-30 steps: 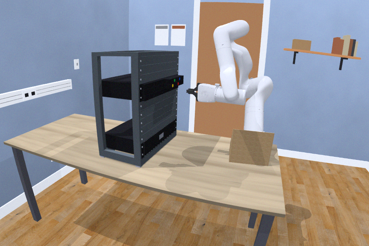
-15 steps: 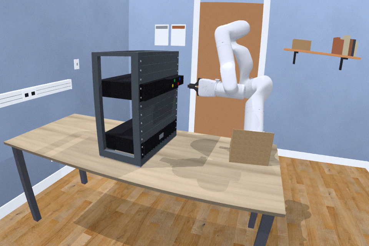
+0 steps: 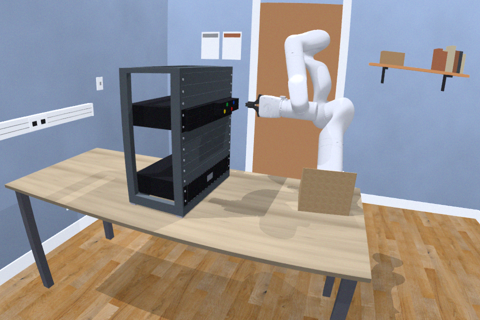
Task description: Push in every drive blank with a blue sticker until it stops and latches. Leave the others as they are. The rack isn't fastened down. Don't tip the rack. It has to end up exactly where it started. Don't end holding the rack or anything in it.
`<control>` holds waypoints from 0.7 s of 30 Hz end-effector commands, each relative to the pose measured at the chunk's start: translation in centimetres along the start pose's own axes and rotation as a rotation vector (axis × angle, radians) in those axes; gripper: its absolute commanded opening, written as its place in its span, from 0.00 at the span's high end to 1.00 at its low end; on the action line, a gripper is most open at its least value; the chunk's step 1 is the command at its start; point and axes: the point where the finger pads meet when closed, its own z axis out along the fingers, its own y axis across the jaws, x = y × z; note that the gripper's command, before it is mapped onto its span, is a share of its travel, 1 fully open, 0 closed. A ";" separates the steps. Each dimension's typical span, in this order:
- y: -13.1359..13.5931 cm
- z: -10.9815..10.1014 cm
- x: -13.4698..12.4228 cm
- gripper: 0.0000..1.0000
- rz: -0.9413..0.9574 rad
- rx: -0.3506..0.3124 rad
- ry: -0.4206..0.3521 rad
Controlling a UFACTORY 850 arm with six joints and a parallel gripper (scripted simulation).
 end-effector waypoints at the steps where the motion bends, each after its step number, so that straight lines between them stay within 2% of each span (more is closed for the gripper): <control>1: -0.6 0.4 1.2 1.00 0.000 -0.003 -0.006; 12: -0.7 0.6 1.4 1.00 0.000 -0.003 -0.006; 18: -0.7 3.2 1.4 1.00 0.000 -0.003 -0.006; 21: -0.7 3.8 1.4 1.00 0.000 -0.003 -0.006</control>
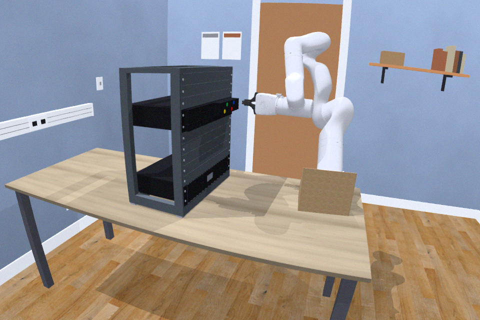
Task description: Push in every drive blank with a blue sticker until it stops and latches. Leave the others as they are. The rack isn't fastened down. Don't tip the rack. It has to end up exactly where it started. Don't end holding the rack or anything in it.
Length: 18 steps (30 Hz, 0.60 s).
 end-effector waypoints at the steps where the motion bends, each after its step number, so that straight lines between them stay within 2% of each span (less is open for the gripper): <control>1: -0.1 2.0 -0.1 1.00 0.001 0.002 -0.002; 5: -0.1 3.4 -0.1 1.00 0.001 0.002 -0.002; 18: -0.1 3.5 -0.1 1.00 0.001 0.002 -0.002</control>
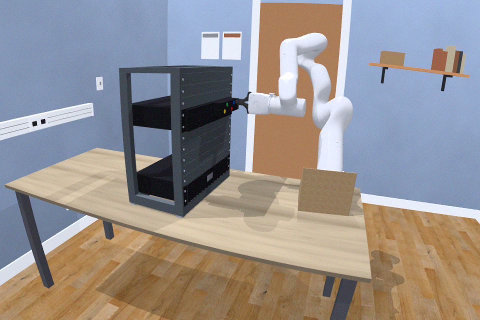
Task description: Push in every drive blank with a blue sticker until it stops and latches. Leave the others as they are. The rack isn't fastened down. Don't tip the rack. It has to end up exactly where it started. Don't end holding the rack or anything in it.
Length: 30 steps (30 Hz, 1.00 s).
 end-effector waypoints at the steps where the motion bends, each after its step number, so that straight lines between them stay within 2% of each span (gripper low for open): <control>1: -0.1 0.1 0.0 1.00 0.001 0.001 0.001; 30: -0.1 2.1 0.0 1.00 0.001 0.001 0.001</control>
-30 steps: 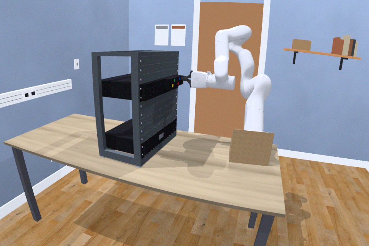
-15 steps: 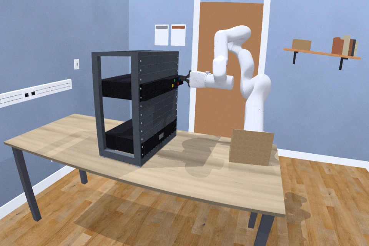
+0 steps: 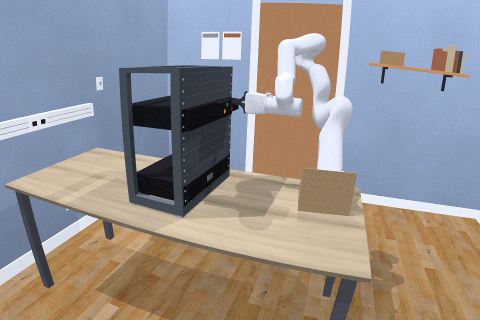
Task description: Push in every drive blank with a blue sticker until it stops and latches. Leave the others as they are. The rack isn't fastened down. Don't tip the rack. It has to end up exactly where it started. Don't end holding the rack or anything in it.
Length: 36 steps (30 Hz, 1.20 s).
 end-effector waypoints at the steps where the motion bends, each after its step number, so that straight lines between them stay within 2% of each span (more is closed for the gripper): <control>1: -0.1 0.4 0.0 1.00 0.001 0.001 0.001; 36: -0.1 1.6 0.0 1.00 0.001 0.001 0.001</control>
